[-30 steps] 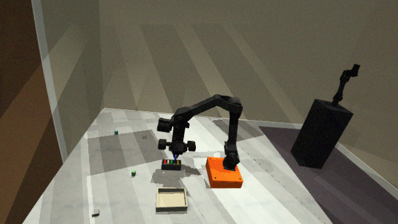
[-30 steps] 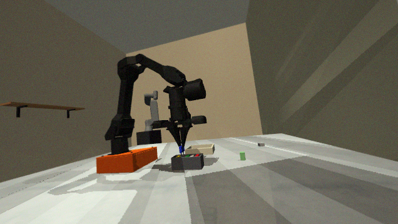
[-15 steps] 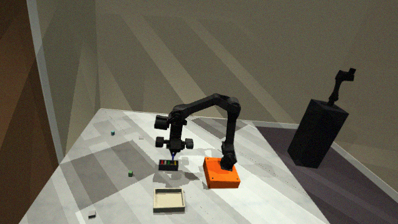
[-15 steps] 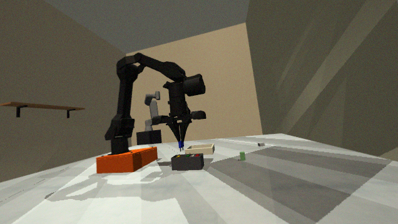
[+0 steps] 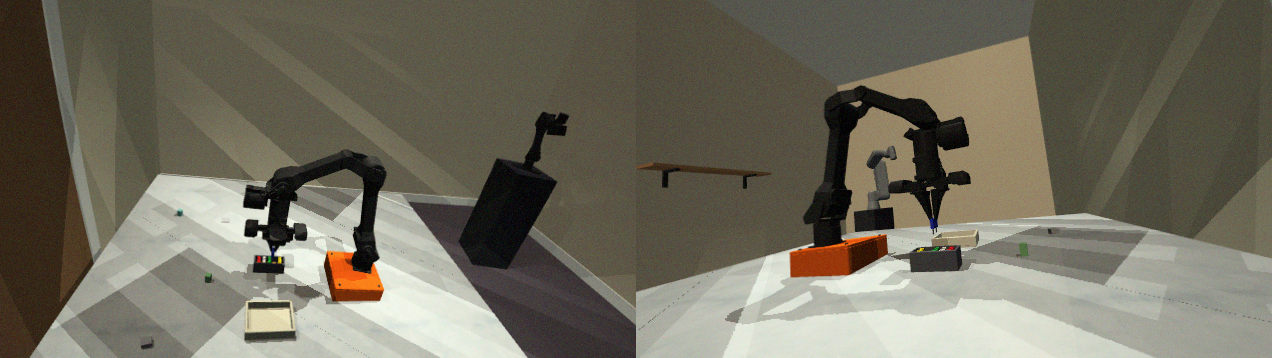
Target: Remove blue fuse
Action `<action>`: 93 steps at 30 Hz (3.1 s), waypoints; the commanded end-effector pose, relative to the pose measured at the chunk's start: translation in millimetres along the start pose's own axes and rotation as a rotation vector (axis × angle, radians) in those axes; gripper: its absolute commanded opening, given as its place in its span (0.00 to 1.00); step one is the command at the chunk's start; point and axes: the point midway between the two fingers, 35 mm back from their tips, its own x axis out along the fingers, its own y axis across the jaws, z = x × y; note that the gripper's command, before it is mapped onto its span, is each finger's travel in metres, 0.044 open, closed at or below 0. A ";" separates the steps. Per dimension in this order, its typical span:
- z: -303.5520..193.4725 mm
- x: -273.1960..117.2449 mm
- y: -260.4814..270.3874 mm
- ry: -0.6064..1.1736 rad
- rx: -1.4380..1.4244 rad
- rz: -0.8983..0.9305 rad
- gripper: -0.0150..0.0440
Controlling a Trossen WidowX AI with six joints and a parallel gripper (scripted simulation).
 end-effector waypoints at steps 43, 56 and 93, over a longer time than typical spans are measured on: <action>187.8 15.5 -2.1 -0.021 -0.001 0.012 0.25; 188.1 36.4 -1.3 -0.021 -0.001 0.012 0.25; 187.2 0.1 -1.7 -0.021 -0.001 0.012 0.81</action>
